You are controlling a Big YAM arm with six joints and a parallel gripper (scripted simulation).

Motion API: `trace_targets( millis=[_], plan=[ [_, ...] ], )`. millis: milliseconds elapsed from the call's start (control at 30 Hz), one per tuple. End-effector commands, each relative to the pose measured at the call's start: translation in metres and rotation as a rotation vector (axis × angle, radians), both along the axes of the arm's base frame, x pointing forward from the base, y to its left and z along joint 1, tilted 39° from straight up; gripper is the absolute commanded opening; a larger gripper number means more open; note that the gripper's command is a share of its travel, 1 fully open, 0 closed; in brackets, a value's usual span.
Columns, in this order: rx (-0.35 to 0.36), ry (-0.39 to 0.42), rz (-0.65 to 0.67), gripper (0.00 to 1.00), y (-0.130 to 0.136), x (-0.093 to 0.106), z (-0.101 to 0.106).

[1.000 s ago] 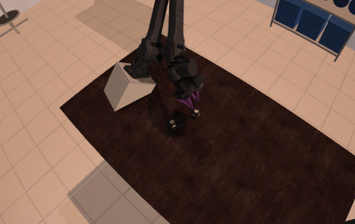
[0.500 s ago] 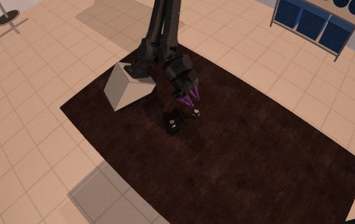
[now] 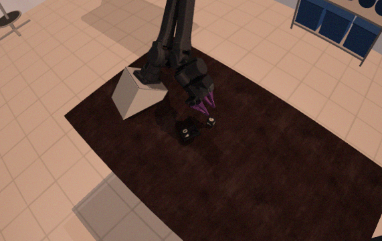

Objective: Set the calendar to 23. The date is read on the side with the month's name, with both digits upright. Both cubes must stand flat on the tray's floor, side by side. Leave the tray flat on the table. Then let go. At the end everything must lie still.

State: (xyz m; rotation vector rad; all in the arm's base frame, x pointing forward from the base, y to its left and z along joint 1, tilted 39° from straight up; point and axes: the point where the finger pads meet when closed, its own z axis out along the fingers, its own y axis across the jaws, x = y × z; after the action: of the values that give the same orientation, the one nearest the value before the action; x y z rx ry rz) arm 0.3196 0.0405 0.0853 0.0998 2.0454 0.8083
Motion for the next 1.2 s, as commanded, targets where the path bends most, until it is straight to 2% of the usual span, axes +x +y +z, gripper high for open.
trace_targets(
  millis=[0,233,367,567,600,700,1133,1167],
  plan=[
    [-0.004,-0.032,-0.003,0.46,-0.003,0.015,0.012],
    [0.005,-0.002,0.000,0.46,0.004,0.003,-0.003],
    [0.003,-0.012,0.000,0.46,0.006,0.008,-0.002],
    [0.006,-0.001,0.000,0.46,0.010,0.004,-0.011],
    [0.001,-0.024,-0.006,0.46,0.007,0.014,-0.004],
    [0.006,-0.001,0.000,0.46,0.015,0.005,-0.017],
    [0.007,-0.002,0.000,0.46,0.028,0.007,-0.032],
    [0.006,-0.012,-0.005,0.46,0.026,0.013,-0.031]
  ],
)
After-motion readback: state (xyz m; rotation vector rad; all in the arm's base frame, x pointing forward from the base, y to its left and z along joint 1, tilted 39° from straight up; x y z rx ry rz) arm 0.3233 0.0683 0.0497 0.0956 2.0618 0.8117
